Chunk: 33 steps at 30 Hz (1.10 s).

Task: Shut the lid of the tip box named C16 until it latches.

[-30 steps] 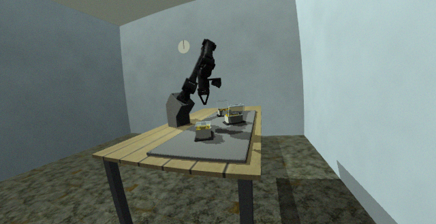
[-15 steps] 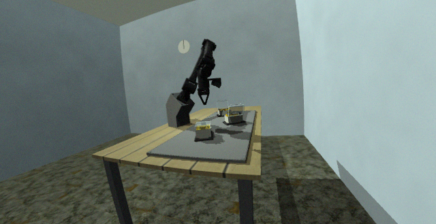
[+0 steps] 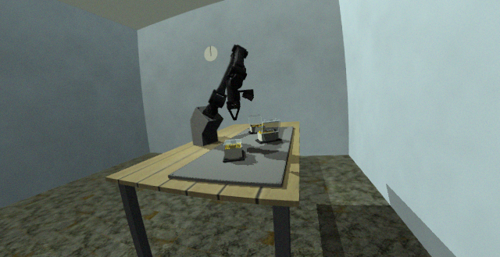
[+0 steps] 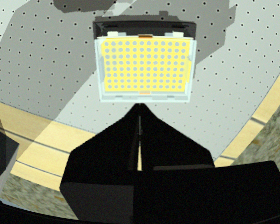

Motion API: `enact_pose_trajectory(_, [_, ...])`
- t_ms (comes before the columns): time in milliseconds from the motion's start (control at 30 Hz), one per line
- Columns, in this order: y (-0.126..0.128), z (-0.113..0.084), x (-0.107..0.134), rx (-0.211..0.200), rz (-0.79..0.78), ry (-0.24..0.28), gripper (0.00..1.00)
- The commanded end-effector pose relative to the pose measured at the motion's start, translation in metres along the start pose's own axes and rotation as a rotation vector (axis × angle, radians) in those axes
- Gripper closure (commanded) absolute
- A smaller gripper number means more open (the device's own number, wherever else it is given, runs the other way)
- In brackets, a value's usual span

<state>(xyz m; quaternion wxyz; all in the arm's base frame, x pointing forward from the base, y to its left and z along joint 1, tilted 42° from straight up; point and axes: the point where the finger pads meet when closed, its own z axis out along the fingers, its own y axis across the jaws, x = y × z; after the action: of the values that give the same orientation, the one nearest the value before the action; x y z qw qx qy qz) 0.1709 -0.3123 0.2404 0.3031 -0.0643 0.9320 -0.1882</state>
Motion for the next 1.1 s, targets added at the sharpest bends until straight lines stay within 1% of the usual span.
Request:
enact_pose_trajectory(0, [-0.023,-0.017,-0.013,0.047,-0.029,-0.012,1.00])
enact_pose_trajectory(867, [-0.023,-0.017,-0.013,0.047,-0.029,-0.012,1.00])
enact_pose_trajectory(900, [-0.028,-0.012,-0.008,0.056,-0.030,-0.012,1.00])
enact_pose_trajectory(1000, [-0.028,-0.010,-0.007,0.055,-0.030,-0.011,1.00])
enact_pose_trajectory(1033, [-0.025,-0.006,-0.003,0.050,-0.027,-0.010,1.00])
enact_pose_trajectory(1067, [-0.013,0.004,0.006,0.024,-0.011,-0.003,1.00])
